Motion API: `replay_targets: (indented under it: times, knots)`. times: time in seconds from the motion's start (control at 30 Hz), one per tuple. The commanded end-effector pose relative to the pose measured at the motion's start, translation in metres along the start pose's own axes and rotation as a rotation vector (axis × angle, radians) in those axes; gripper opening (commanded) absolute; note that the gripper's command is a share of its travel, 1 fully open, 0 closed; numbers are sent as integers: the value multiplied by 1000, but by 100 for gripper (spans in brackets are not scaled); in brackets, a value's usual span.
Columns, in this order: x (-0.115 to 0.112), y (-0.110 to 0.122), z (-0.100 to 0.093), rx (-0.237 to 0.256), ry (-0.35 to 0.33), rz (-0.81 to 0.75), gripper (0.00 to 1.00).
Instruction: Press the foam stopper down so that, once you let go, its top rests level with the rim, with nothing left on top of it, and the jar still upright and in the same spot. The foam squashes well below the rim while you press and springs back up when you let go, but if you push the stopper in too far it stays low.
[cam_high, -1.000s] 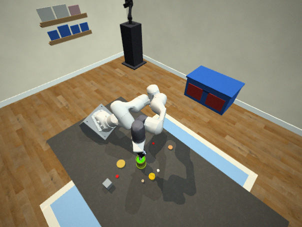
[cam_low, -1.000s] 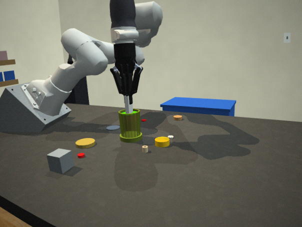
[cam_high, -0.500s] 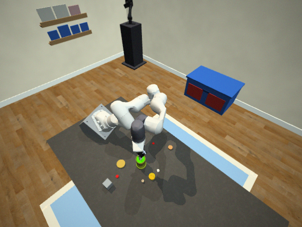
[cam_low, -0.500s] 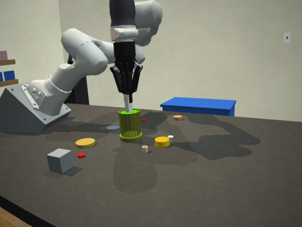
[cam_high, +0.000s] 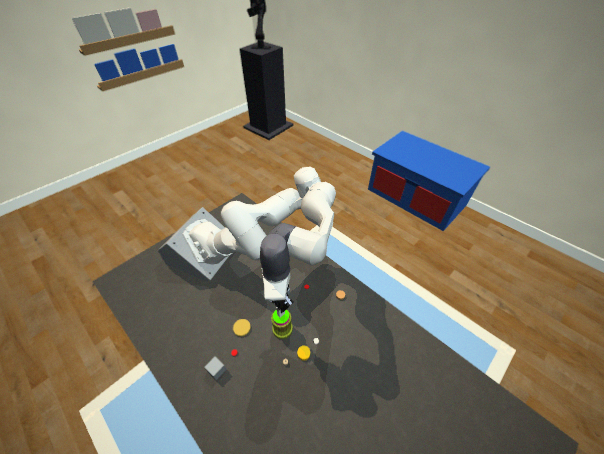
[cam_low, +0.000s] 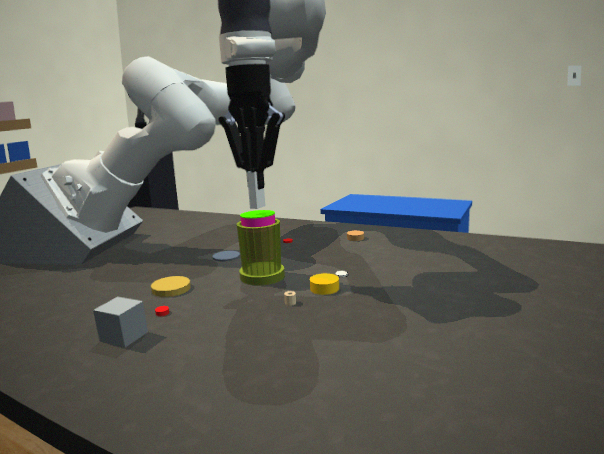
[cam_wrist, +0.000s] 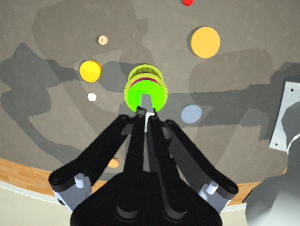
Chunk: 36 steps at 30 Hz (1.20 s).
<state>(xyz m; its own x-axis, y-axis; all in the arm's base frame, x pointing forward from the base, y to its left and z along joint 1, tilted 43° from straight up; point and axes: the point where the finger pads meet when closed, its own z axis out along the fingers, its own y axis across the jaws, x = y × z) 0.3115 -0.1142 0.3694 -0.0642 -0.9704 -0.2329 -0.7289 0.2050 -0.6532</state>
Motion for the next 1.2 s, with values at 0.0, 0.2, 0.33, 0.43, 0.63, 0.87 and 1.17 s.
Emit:
replay_targets:
  times: [0.0,0.2,0.33,0.43,0.63,0.87,1.17]
  knots:
    - [-1,2,-10,-9,-4,-6,0]
    - [0,1,-19,-9,-4,-6,0]
    - [0,1,-20,-9,-4,-6,0]
    - [0,1,-21,-9,-4,-6,0]
    - [0,1,-21,-9,-4,-6,0]
    - [0,1,-21,-9,-4,-6,0]
    - [0,1,-19,-9,-4,-6,0]
